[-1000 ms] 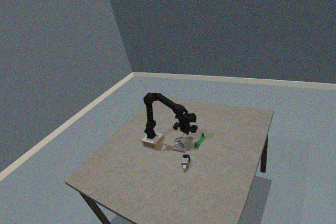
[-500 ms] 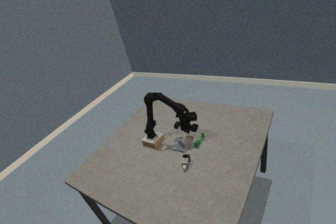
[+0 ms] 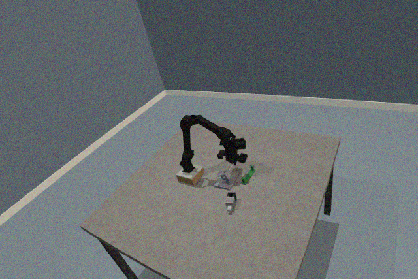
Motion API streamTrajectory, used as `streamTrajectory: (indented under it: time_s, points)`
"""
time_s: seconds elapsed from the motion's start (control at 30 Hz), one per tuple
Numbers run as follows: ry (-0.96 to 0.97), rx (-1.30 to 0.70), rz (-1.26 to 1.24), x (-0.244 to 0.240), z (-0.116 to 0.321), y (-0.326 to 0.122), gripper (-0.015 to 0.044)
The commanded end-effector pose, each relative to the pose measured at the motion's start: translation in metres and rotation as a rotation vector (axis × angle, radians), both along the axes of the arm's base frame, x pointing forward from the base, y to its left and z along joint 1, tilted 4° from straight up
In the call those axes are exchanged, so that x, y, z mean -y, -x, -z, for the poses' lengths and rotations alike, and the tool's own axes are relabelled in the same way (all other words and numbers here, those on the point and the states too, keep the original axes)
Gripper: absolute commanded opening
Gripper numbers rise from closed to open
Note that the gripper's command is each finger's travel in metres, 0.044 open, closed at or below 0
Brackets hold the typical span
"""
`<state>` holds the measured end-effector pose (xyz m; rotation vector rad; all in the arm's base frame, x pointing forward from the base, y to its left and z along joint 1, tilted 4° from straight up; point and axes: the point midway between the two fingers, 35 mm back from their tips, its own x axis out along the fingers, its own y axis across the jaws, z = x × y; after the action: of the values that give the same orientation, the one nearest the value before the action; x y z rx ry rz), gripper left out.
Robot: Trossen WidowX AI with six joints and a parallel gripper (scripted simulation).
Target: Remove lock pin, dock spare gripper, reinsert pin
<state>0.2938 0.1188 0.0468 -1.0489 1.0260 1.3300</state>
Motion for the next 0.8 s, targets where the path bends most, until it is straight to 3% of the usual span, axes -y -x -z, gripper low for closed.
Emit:
streamTrajectory:
  time_s: [0.0,0.77]
  points:
    - [0.003,0.001,0.004,-0.004,-0.001,-0.001,0.0]
    - [0.007,-0.008,0.004,-0.023,-0.006,-0.001,0.0]
